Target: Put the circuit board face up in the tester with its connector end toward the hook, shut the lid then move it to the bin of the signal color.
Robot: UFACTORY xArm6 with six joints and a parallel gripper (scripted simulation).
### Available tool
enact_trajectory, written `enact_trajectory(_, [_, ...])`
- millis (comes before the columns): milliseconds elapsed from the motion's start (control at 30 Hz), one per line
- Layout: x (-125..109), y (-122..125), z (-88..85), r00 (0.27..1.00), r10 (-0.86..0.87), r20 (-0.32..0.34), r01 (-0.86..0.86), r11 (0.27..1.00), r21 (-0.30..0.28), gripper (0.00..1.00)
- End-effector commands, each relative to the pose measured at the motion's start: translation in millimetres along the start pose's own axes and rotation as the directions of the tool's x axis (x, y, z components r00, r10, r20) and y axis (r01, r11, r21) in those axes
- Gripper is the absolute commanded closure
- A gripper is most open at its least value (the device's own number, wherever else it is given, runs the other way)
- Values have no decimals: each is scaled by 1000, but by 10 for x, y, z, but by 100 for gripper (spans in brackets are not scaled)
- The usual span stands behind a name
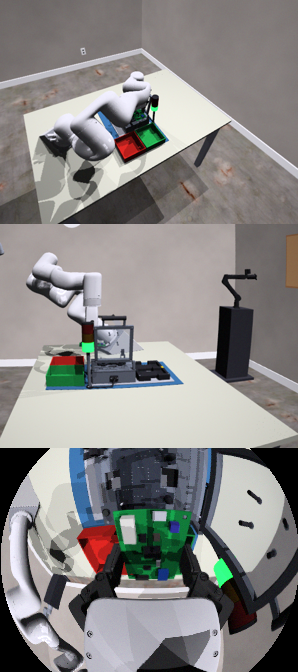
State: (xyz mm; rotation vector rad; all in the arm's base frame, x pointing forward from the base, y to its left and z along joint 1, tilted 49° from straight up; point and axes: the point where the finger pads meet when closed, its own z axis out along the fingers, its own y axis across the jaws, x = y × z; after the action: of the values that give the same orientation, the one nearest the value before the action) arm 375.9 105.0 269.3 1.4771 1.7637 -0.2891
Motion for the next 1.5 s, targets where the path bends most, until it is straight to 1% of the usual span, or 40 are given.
enact_trajectory(0, [-384,108,113,1000,-1,-7,1,1000,-3,21])
enact_trajectory(300, [-883,223,269,1000,-1,-7,1,1000,-3,21])
enact_trajectory(367, [-883,223,269,1000,-1,-7,1,1000,-3,21])
enact_trajectory(500, [-1037,258,317,1000,-1,-7,1,1000,-3,21])
enact_trajectory(633, [-1134,281,348,1000,-1,-7,1,1000,-3,21])
enact_trajectory(833, [-1184,292,364,1000,-1,-7,1,1000,-3,21])
enact_trajectory(1467, [-1186,293,387,1000,-1,-7,1,1000,-3,21])
